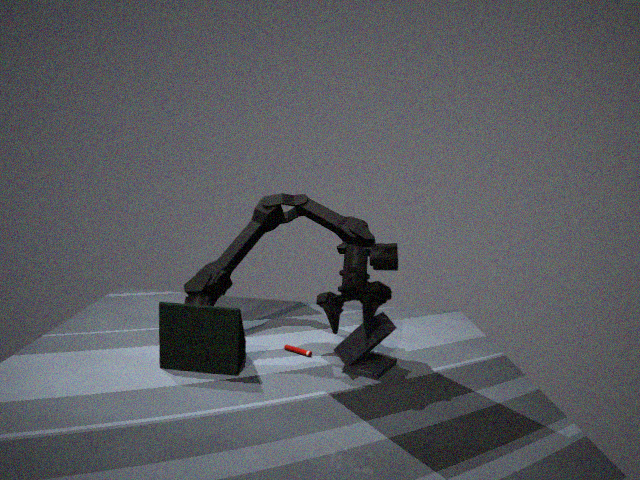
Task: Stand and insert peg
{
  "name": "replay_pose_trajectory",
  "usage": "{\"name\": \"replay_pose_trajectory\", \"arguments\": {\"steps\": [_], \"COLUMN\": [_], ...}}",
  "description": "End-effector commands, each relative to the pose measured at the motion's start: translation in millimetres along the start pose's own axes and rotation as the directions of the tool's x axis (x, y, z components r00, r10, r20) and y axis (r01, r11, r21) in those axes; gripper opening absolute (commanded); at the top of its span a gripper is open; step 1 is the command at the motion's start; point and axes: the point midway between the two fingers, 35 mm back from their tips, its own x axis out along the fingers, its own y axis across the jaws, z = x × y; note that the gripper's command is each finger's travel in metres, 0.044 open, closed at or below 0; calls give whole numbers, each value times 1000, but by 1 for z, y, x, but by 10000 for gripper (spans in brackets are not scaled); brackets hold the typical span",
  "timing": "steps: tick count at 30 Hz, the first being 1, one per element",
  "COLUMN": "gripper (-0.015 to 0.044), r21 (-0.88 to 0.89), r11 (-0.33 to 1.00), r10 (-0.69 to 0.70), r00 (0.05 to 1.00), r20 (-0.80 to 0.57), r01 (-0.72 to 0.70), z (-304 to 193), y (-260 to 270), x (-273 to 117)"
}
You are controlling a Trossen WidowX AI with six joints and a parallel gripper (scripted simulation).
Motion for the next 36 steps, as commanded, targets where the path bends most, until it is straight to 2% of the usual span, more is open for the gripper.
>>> {"name": "replay_pose_trajectory", "arguments": {"steps": [1, 9, 17, 27, 36], "gripper": [440, 440, 440, 440, 440], "r21": [98, 334, 539, 733, 835], "r11": [995, 934, 804, 558, 293], "r10": [25, 95, 166, 254, 325], "r00": [999, 988, 965, 921, 870], "r20": [38, 121, 201, 295, 370], "r01": [-28, -131, -251, -389, -465], "z": [3, 9, 14, 19, 21], "y": [13, 43, 73, 111, 142], "x": [-4, -9, -15, -23, -31]}}
